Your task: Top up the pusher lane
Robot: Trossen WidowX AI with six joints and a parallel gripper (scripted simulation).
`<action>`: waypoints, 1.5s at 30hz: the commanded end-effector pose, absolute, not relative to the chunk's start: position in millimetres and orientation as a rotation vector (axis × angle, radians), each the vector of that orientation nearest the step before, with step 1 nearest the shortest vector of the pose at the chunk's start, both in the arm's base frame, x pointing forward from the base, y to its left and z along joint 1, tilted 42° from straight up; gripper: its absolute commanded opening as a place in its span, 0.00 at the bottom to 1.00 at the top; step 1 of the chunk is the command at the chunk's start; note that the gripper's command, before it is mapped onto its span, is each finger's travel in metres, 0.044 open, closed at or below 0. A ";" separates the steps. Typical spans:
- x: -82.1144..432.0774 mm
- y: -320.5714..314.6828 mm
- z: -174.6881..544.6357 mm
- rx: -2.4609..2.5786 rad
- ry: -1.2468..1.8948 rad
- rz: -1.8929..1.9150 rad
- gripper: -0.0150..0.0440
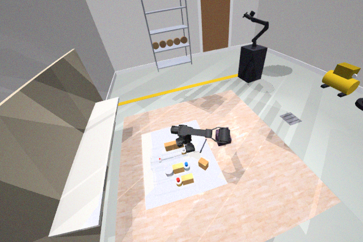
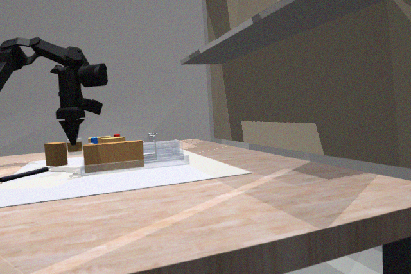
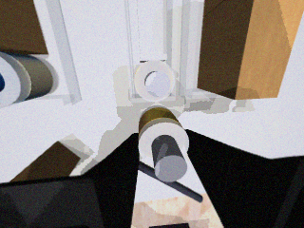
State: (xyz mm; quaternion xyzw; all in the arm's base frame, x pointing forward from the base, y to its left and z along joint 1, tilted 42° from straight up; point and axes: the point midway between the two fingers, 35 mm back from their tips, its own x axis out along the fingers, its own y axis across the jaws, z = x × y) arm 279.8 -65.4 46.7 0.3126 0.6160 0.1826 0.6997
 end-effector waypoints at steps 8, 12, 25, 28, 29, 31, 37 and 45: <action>282.1 -56.2 38.2 0.703 1.374 0.410 0.25; 283.7 -56.6 38.2 0.703 1.374 0.410 0.25; 288.9 -57.7 38.3 0.703 1.373 0.410 0.25; 290.1 -57.9 38.4 0.702 1.373 0.410 0.25; 290.5 -58.0 38.4 0.702 1.373 0.410 0.25; 291.3 -58.2 38.4 0.702 1.373 0.410 0.25; 293.7 -58.7 38.5 0.702 1.373 0.410 0.25; 297.0 -59.3 38.5 0.702 1.373 0.410 0.25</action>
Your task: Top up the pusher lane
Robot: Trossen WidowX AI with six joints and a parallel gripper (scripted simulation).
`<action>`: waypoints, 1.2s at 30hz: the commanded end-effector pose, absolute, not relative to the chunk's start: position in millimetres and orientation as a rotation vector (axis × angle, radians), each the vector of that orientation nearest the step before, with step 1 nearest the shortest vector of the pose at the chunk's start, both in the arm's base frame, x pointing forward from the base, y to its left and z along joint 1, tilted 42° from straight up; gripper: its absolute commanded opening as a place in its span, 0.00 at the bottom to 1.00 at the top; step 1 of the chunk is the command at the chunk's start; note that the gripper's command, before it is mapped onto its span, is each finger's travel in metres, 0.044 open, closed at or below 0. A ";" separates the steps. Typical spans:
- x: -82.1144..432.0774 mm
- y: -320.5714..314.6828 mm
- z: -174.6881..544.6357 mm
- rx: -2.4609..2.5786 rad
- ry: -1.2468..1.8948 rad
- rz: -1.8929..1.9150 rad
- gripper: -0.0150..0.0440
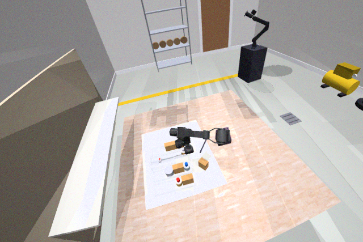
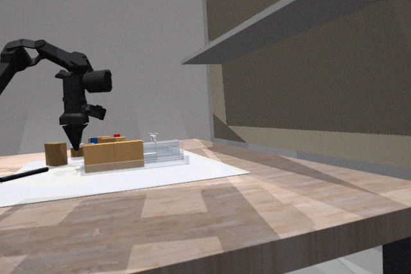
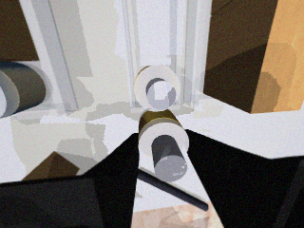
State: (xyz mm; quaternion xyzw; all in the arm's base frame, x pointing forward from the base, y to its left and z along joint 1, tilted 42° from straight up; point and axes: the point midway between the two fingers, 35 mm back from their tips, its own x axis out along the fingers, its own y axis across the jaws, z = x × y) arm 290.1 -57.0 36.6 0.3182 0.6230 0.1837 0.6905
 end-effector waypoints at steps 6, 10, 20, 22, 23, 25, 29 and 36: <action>299.4 -59.8 38.6 0.702 1.373 0.410 0.25; 301.0 -60.1 38.7 0.702 1.373 0.410 0.25; 305.0 -61.0 39.0 0.702 1.373 0.410 0.25; 305.8 -61.2 39.0 0.702 1.373 0.410 0.25; 306.2 -61.3 39.0 0.702 1.373 0.410 0.25; 307.0 -61.5 39.1 0.702 1.373 0.410 0.25; 308.5 -61.9 39.2 0.702 1.372 0.410 0.25; 311.3 -62.6 39.6 0.702 1.372 0.410 0.25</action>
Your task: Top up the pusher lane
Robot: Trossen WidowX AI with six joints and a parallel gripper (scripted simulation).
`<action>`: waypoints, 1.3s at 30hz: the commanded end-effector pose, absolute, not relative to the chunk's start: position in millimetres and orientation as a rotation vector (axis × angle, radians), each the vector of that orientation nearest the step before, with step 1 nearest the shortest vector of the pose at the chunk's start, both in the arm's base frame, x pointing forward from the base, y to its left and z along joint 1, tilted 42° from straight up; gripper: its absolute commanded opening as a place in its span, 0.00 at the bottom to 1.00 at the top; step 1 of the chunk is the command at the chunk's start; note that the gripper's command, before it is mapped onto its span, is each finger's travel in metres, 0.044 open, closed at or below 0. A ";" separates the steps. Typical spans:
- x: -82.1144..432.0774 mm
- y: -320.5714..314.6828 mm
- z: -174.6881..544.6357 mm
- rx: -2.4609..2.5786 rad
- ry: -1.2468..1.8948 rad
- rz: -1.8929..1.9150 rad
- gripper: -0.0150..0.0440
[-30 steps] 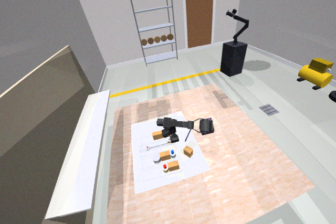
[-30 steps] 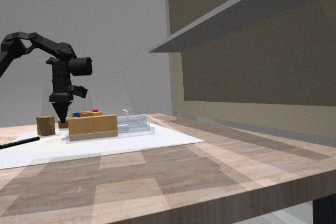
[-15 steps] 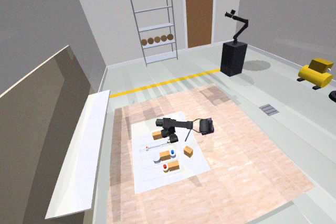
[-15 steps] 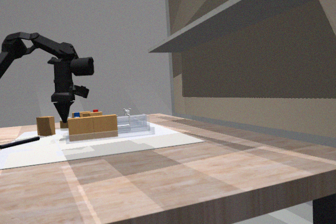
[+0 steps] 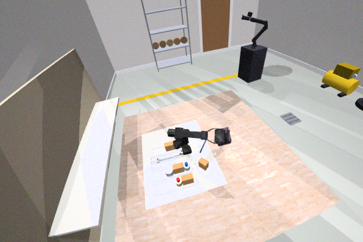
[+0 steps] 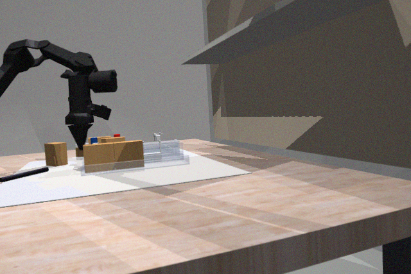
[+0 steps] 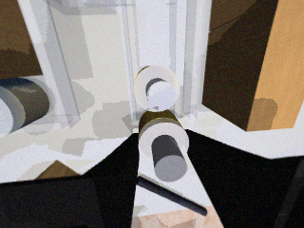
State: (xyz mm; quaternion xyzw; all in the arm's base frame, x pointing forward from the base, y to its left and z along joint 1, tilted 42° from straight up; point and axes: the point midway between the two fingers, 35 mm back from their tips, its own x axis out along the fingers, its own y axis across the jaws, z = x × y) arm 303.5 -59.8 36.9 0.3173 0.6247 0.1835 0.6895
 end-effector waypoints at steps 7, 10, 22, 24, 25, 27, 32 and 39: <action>314.0 -63.4 39.9 0.702 1.372 0.410 0.25; 315.2 -63.7 40.1 0.702 1.372 0.410 0.25; 319.8 -65.1 41.2 0.702 1.372 0.410 0.25; 320.6 -65.4 41.4 0.702 1.372 0.410 0.25; 320.9 -65.5 41.5 0.702 1.372 0.410 0.25; 321.7 -65.7 41.7 0.702 1.372 0.410 0.25; 323.6 -66.3 42.2 0.702 1.372 0.410 0.25; 326.0 -67.4 43.2 0.702 1.372 0.410 0.25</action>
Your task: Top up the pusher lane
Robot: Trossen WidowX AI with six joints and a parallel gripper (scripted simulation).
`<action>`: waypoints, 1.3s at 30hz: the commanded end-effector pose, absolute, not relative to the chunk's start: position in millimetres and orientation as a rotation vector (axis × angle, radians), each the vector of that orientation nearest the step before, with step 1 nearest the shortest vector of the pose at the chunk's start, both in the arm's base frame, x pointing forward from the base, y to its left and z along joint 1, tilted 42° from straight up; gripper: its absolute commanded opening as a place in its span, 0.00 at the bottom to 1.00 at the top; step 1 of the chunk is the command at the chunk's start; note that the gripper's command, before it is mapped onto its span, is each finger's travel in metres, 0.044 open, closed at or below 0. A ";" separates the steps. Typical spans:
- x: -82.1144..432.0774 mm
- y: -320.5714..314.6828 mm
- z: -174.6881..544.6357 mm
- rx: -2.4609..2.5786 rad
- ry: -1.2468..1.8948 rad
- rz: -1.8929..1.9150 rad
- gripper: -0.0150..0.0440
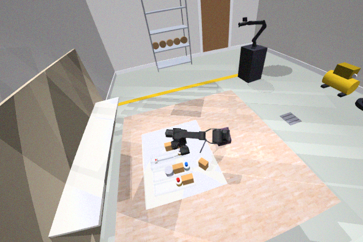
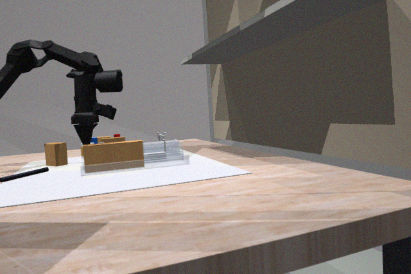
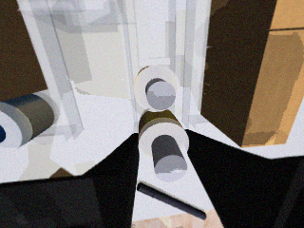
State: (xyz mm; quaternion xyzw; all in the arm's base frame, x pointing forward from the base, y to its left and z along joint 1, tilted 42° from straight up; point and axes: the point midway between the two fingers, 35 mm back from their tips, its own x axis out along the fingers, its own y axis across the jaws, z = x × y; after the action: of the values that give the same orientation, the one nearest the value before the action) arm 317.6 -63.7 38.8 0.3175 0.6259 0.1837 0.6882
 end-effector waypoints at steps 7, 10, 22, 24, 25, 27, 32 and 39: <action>328.5 -68.4 44.2 0.702 1.371 0.410 0.25; 329.5 -68.8 44.6 0.701 1.371 0.410 0.25; 332.2 -69.6 45.3 0.701 1.371 0.410 0.25; 332.2 -69.3 45.0 0.701 1.371 0.410 0.25; 332.3 -69.3 44.9 0.701 1.371 0.410 0.25; 332.3 -69.2 44.9 0.701 1.371 0.410 0.25; 332.3 -69.2 44.9 0.701 1.371 0.410 0.25; 332.3 -69.2 44.8 0.701 1.371 0.410 0.25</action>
State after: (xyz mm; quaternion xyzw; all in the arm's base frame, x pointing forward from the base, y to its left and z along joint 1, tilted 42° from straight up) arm 325.8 -67.1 41.9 0.3175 0.6256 0.1824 0.6889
